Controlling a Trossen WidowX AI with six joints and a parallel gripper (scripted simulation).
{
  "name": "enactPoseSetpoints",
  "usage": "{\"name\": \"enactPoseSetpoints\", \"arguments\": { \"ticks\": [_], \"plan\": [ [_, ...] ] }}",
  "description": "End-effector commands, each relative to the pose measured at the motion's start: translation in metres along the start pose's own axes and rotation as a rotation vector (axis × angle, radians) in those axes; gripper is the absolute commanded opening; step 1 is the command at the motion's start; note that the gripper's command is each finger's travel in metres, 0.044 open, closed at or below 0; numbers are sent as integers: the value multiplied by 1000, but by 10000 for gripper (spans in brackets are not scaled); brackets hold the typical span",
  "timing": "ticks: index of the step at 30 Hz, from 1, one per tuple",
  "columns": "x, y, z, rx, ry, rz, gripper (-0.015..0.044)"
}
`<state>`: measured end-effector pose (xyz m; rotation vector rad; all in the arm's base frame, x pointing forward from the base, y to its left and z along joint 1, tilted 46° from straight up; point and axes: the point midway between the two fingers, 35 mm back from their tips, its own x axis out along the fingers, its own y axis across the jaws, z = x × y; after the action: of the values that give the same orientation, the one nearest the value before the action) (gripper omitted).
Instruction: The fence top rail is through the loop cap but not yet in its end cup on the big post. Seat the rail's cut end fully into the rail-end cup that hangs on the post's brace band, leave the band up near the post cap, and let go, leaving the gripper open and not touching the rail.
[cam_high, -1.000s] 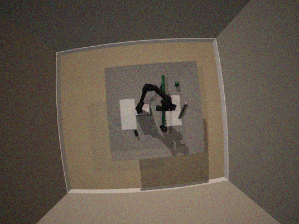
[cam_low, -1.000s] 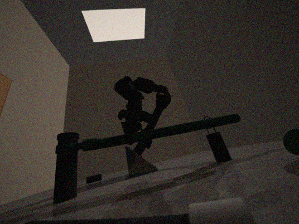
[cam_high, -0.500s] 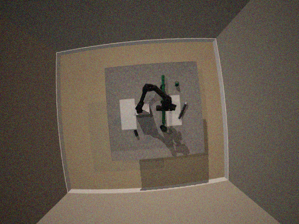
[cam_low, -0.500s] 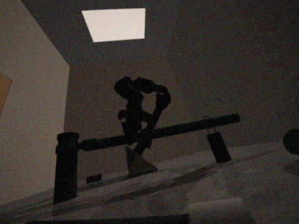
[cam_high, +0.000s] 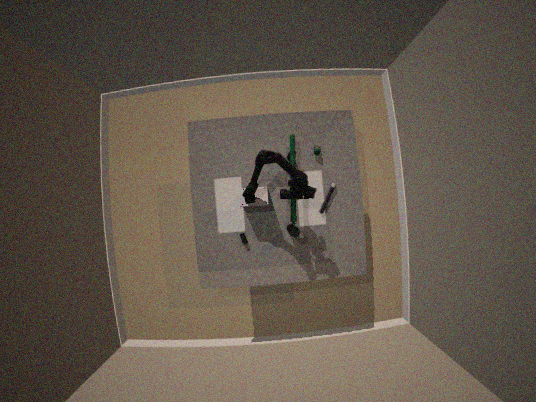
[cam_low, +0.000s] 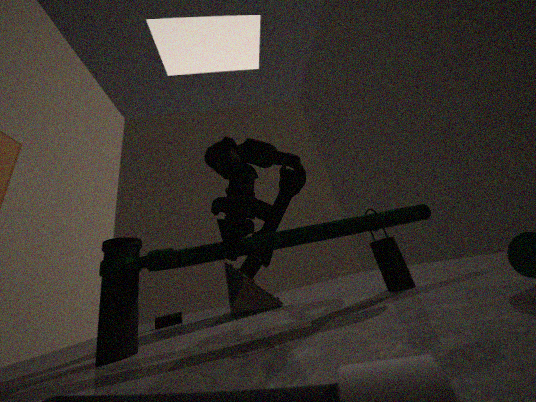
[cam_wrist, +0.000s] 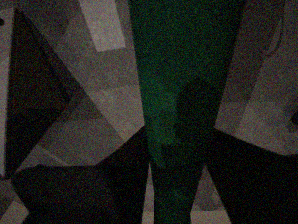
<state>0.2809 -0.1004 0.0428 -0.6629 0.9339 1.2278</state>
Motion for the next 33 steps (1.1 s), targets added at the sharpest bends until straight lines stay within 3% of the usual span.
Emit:
{"name": "enactPoseSetpoints", "arguments": {
  "ticks": [1,33],
  "plan": [
    [-3,1,-9,5,20,-6,0],
    [-1,-1,-1,-2,5,-1,0]
  ]
}}
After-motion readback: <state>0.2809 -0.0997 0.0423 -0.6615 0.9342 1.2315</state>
